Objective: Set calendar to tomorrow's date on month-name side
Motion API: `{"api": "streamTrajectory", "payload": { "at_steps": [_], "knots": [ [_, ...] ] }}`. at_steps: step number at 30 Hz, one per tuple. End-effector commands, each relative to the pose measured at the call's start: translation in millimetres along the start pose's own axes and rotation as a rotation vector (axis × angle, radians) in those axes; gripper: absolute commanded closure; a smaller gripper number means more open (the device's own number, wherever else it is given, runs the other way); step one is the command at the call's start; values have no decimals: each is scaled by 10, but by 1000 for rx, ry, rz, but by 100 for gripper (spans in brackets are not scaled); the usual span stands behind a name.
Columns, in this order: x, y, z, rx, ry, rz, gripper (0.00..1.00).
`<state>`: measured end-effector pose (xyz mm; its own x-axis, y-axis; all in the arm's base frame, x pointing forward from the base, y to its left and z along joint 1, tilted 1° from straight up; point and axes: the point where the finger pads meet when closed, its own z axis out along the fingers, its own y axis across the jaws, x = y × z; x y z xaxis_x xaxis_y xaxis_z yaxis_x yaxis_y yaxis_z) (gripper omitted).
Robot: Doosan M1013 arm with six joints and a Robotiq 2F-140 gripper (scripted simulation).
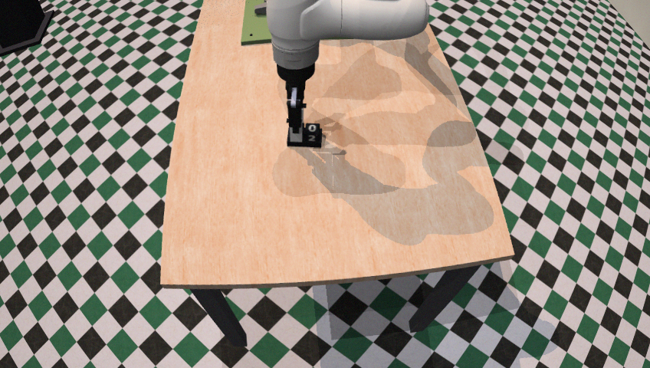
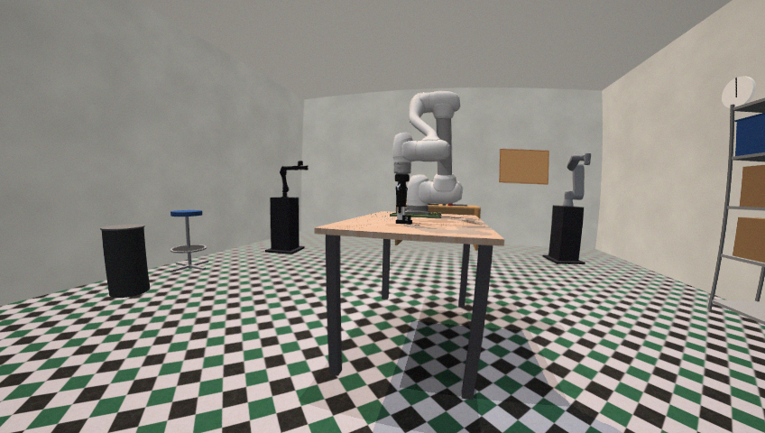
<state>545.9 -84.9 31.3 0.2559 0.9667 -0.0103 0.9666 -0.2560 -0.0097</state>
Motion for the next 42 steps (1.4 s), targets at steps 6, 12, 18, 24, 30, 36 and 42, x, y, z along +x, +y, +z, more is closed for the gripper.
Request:
{"api": "streamTrajectory", "payload": {
  "at_steps": [6,12,18,24,30,36,42],
  "knots": [
    [0,-1,0,0,0,0,83],
    [0,-1,0,0,0,0,83],
    [0,-1,-57,0,0,0,83],
    [0,0,-390,0,0,0,83],
    [0,0,-698,0,0,0,83],
    [0,0,-982,0,0,0,83],
    [0,0,-1000,0,0,0,83]
  ]
}}
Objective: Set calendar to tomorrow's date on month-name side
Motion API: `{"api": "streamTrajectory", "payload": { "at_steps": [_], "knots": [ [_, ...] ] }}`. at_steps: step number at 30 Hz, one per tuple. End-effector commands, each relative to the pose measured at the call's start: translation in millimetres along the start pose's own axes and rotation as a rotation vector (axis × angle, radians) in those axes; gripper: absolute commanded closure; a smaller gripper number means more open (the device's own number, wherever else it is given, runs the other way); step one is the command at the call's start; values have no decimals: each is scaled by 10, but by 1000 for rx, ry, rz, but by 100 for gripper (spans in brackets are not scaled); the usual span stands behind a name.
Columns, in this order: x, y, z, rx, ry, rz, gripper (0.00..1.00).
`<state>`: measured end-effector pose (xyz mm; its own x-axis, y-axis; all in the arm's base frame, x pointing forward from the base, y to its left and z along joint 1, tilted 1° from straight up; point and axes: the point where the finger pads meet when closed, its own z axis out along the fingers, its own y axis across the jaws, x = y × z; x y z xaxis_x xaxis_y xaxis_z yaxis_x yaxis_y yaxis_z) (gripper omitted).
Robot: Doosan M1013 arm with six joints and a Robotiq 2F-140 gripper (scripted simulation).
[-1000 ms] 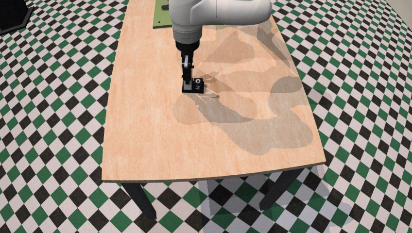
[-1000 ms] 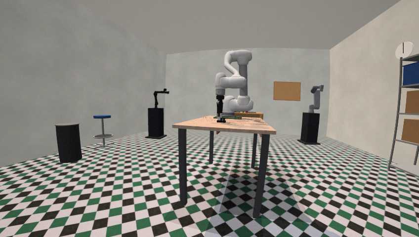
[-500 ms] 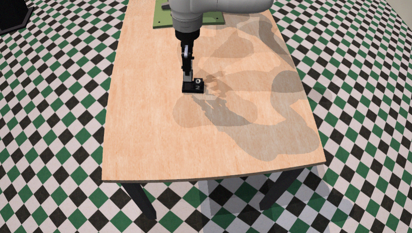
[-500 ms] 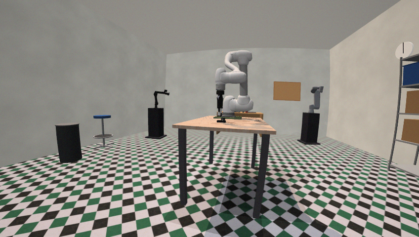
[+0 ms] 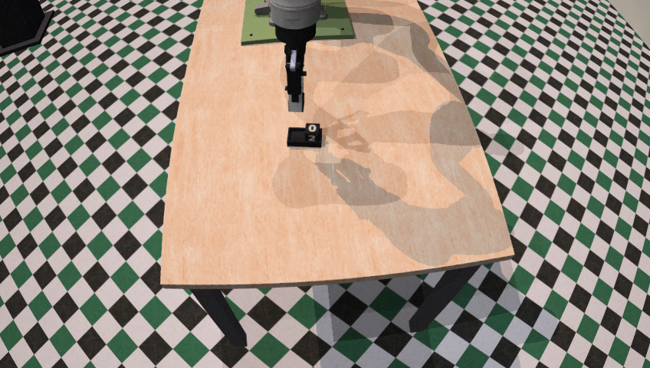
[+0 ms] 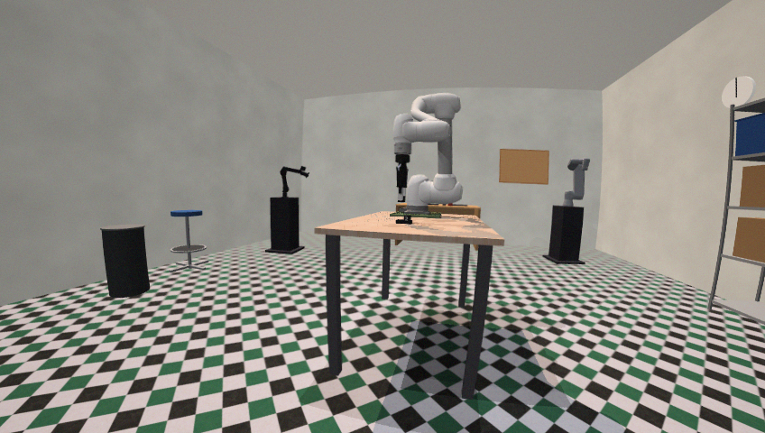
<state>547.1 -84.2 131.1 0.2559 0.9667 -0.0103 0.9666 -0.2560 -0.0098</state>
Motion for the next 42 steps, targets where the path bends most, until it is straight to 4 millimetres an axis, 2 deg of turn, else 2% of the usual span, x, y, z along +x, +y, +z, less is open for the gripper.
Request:
{"api": "streamTrajectory", "payload": {
  "at_steps": [1,6,7,8,11,12,14,31,37,42],
  "knots": [
    [0,0,-1,0,0,0,83],
    [-11,1,0,0,0,1,83],
    [-71,5,6,0,0,5,83],
    [-196,13,19,0,0,14,83],
    [-737,12,74,0,0,52,83],
    [-737,12,74,0,0,52,83],
    [-921,0,93,0,0,64,83],
    [-932,-1,118,0,0,65,83],
    [-932,-1,206,0,0,65,83],
    [-932,-1,408,0,0,65,83]
  ]
}}
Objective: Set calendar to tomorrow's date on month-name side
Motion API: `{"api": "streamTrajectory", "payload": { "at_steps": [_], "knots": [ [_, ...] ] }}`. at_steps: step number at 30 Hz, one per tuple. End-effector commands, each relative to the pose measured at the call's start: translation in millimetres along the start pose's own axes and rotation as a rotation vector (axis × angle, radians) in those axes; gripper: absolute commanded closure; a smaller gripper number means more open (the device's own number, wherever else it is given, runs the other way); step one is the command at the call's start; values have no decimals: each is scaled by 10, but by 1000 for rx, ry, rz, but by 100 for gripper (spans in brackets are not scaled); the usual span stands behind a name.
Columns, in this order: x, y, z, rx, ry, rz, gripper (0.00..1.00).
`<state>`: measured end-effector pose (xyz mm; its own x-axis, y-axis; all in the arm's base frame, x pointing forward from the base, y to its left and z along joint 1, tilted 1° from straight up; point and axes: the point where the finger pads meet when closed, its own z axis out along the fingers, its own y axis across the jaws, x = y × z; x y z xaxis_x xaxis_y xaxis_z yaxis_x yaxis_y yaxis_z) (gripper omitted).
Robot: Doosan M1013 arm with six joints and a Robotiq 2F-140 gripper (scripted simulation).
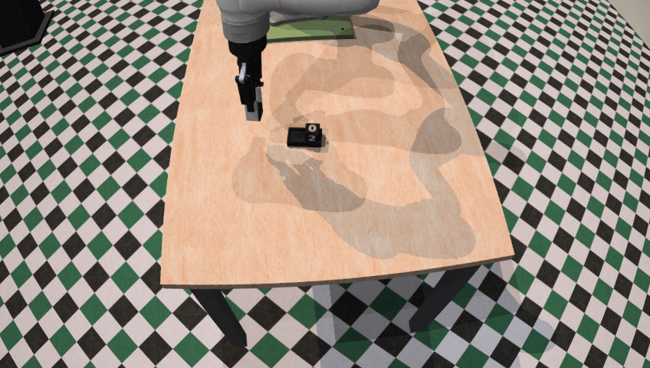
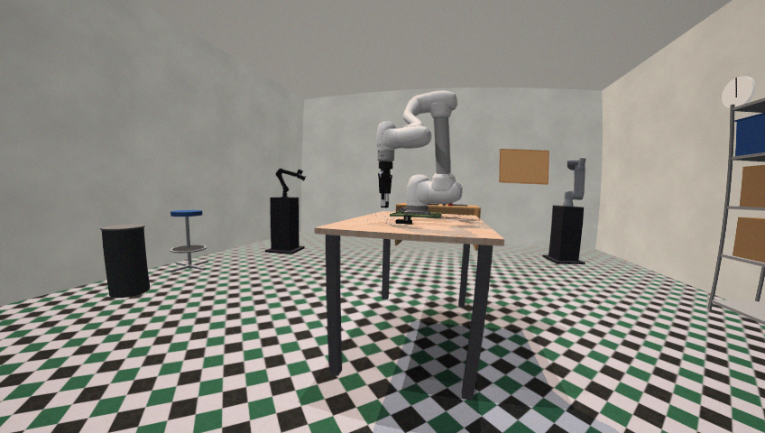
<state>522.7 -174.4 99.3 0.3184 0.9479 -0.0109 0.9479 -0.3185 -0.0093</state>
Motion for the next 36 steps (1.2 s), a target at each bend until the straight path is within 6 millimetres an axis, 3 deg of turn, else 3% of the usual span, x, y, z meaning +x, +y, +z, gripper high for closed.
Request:
{"api": "streamTrajectory", "payload": {
  "at_steps": [1,10,17,36],
  "knots": [
    [0,1,129,0,0,0,83],
    [0,2,544,0,0,0,83],
    [0,2,680,0,0,0,83],
    [0,2,726,0,0,0,83]
  ]
}}
